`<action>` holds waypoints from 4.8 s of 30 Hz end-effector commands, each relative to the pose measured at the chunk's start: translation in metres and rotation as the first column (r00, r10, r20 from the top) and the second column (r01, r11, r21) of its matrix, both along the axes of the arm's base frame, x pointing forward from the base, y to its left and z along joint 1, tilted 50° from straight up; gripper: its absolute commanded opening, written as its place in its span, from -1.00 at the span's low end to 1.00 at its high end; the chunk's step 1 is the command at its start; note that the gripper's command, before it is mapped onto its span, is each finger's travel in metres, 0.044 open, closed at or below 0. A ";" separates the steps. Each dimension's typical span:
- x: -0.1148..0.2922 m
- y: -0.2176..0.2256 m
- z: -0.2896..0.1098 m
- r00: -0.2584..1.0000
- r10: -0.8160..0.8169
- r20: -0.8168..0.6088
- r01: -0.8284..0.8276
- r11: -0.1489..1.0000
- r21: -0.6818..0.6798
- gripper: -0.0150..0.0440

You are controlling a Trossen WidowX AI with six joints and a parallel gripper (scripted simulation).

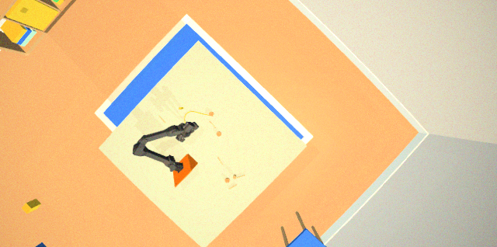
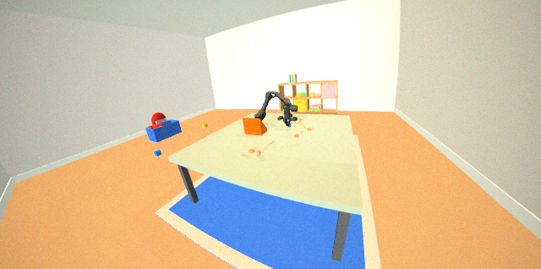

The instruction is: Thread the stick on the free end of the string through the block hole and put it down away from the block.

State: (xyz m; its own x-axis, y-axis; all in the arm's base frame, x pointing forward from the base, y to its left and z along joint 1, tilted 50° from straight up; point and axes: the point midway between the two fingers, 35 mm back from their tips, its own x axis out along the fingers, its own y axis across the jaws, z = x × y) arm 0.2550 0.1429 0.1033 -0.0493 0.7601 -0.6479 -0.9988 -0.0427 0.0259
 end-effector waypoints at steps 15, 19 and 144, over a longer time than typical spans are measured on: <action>0.000 -0.005 -0.006 1.000 -0.002 0.002 0.002 1.000 0.029 -0.49; 0.000 -0.008 -0.010 1.000 -0.006 0.005 0.006 1.000 0.029 -0.49; -0.001 -0.060 -0.088 1.000 -0.007 -0.010 0.008 1.000 0.025 -0.49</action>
State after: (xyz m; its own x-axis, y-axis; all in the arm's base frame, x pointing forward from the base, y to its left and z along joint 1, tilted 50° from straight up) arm 0.2545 0.0825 0.0185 -0.0413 0.7802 -0.6242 -0.9991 -0.0259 0.0337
